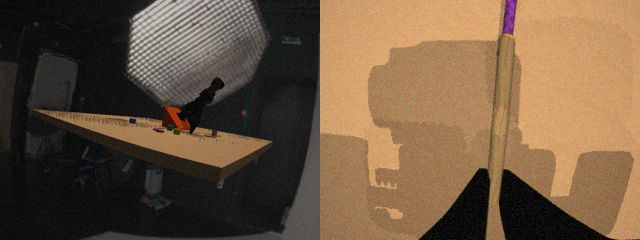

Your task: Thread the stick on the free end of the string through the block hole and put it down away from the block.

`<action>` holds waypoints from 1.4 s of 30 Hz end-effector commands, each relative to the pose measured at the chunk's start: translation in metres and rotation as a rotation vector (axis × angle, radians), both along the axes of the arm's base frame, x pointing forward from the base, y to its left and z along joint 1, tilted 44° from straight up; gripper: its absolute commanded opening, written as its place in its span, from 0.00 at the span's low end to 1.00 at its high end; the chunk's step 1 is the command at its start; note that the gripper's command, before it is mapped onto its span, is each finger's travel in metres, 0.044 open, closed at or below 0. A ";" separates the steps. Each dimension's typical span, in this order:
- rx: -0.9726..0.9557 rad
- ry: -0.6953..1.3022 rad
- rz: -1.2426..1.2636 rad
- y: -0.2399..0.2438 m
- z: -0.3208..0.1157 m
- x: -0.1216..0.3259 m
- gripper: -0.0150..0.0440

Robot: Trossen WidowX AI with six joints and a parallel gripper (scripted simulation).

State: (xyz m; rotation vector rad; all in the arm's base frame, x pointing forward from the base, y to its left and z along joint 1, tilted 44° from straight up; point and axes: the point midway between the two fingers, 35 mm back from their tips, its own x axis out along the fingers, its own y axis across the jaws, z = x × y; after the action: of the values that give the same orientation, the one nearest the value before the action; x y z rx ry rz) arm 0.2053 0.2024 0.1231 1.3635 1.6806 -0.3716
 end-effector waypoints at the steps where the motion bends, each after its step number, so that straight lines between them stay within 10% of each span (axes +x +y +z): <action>1: 0.004 0.004 0.007 0.002 -0.001 -0.002 0.25; 16: 0.004 0.004 0.007 0.002 -0.001 -0.002 0.25; 24: -0.002 -0.001 0.000 -0.007 0.007 0.002 0.61; 35: -0.001 -0.006 -0.002 -0.056 0.057 0.005 0.61; 42: -0.005 -0.007 -0.010 -0.055 0.055 0.007 0.92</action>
State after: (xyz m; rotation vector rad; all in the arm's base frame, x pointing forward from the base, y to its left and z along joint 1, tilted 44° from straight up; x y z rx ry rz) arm 0.2119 0.1485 0.1766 1.3673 1.6680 -0.3745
